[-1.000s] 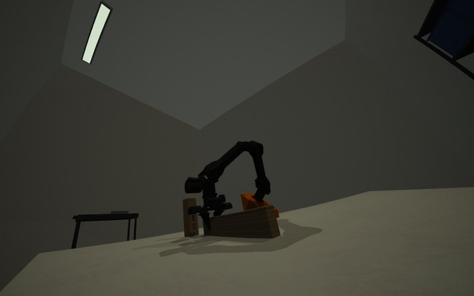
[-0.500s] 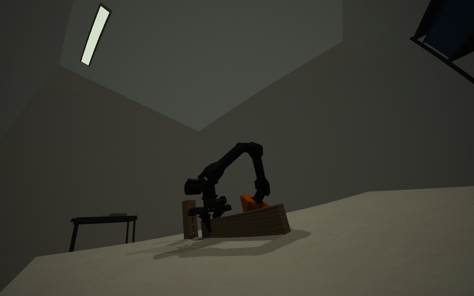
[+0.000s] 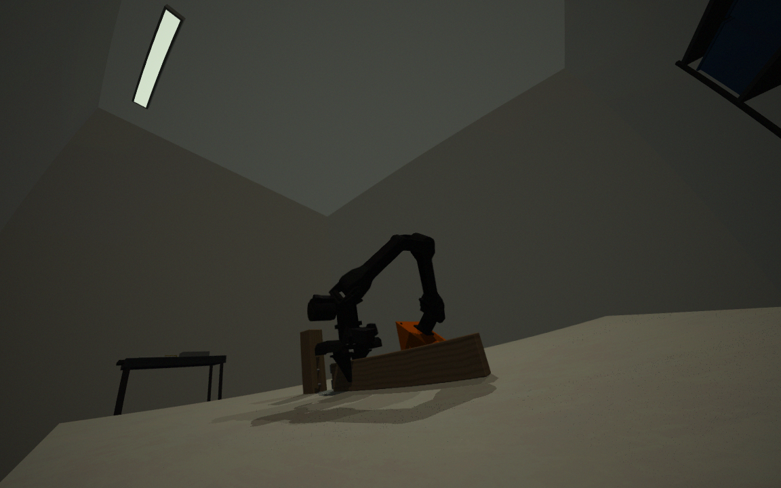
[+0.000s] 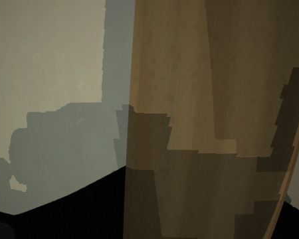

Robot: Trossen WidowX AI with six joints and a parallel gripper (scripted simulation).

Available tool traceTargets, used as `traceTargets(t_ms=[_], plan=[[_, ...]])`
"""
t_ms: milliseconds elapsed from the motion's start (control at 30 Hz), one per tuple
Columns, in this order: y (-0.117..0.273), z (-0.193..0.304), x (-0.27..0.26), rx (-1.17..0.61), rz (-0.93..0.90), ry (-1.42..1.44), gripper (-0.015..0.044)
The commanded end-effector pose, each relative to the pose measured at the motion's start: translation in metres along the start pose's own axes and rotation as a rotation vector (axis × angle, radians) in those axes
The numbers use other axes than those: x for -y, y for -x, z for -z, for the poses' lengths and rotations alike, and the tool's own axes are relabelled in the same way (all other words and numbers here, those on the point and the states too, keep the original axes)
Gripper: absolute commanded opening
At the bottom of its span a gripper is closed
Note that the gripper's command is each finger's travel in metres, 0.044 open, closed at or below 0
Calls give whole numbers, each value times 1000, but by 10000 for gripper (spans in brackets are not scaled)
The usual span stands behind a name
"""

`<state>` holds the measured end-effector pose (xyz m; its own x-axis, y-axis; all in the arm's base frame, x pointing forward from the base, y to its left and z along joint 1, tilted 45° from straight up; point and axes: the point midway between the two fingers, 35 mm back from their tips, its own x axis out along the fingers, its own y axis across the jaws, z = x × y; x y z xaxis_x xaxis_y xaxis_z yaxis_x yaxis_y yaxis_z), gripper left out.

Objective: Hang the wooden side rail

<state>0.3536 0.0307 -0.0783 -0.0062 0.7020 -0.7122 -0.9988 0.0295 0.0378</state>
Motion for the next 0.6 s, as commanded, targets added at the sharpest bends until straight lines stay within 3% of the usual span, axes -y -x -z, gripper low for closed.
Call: traceTargets(t_ms=[0,567], plan=[[0,0,-6,1,-2,40,0],[0,0,-6,1,-1,65,0]])
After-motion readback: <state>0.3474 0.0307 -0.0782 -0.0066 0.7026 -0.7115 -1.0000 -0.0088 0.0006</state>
